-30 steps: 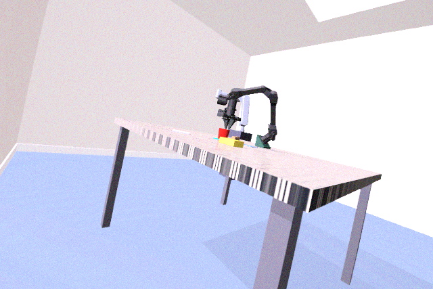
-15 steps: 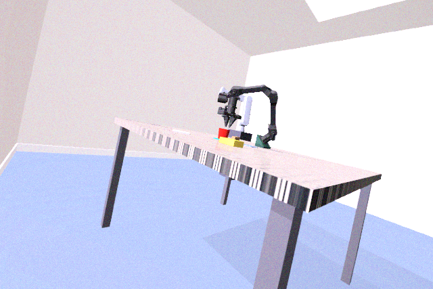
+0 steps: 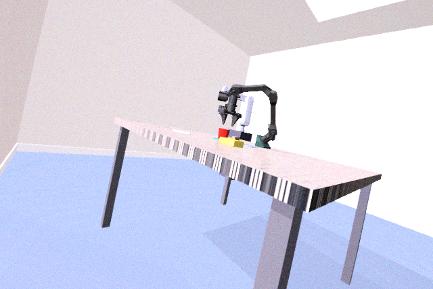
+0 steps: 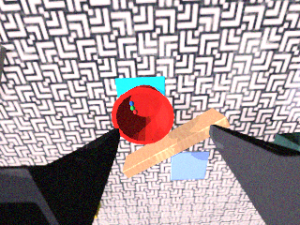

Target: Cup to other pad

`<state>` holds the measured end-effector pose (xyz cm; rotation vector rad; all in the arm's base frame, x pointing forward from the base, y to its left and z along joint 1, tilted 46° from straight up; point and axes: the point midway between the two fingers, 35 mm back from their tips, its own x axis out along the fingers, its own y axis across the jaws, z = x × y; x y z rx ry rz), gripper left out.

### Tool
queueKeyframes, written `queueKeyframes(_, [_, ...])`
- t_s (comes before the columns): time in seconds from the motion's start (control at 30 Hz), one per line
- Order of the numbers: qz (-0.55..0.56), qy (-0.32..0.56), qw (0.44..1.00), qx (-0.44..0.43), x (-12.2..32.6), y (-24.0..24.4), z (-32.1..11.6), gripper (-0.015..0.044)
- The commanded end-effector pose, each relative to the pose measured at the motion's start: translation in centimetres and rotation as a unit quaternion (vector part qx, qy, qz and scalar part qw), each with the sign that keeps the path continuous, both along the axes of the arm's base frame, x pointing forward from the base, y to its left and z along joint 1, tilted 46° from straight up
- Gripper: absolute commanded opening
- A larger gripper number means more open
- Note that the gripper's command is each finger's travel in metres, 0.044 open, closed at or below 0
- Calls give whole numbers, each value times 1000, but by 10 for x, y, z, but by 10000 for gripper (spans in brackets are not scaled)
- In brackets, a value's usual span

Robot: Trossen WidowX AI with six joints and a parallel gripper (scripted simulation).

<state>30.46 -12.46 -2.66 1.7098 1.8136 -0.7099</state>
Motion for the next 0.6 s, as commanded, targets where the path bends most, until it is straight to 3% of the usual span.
queueKeyframes(0.0, [3,0,1000,-3,1,-10,8,440])
queueKeyframes(0.57, [1,-2,1000,-4,6,-33,33,440])
